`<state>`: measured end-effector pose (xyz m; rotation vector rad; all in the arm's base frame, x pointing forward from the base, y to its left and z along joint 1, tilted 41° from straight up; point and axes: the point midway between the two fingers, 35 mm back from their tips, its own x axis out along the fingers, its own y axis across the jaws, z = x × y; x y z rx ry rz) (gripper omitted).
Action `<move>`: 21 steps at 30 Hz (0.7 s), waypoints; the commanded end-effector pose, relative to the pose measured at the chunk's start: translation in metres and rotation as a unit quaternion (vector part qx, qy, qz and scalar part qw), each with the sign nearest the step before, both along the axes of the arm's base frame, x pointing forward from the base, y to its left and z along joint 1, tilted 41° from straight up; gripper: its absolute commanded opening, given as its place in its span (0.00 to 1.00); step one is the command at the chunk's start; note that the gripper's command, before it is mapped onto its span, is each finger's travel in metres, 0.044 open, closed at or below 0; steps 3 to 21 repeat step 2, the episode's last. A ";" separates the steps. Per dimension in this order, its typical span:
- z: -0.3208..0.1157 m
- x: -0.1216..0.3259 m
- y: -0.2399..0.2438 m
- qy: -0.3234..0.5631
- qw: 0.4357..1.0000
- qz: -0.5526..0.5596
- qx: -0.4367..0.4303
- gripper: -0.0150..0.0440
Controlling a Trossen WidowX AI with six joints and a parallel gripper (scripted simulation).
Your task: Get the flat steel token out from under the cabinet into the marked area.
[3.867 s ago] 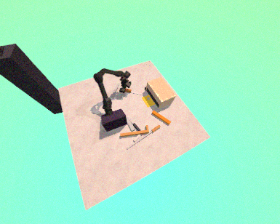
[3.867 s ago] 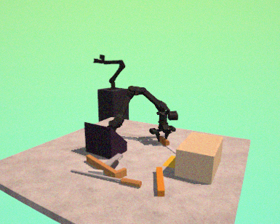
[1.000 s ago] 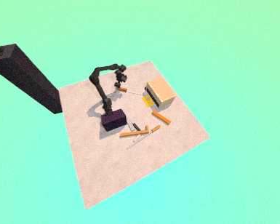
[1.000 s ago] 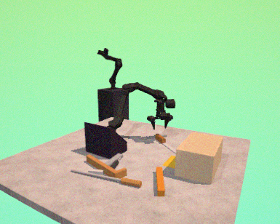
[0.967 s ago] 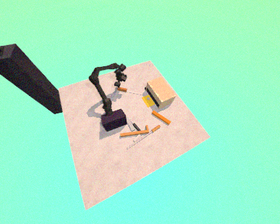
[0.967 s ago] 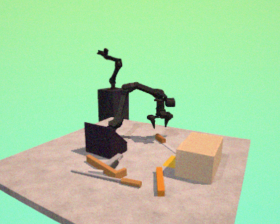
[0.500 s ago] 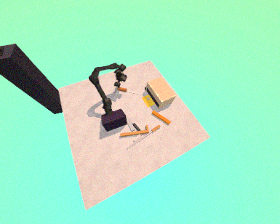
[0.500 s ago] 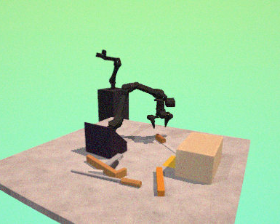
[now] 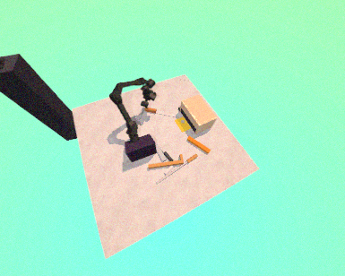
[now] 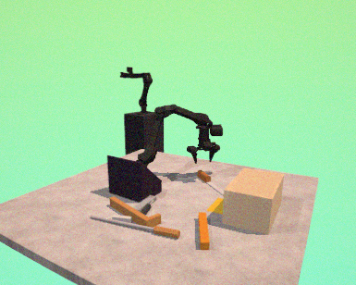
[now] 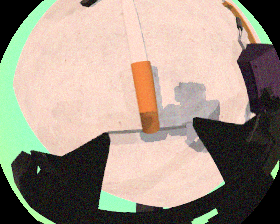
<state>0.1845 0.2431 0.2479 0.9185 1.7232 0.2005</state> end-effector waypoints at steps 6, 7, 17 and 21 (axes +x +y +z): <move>-0.001 0.001 0.000 0.000 1.000 -0.002 -0.001 1.00; -0.001 0.001 0.000 0.000 1.000 -0.002 -0.001 1.00; -0.001 0.001 0.000 0.000 1.000 -0.002 -0.001 1.00; -0.001 0.001 0.000 0.000 1.000 -0.002 -0.001 1.00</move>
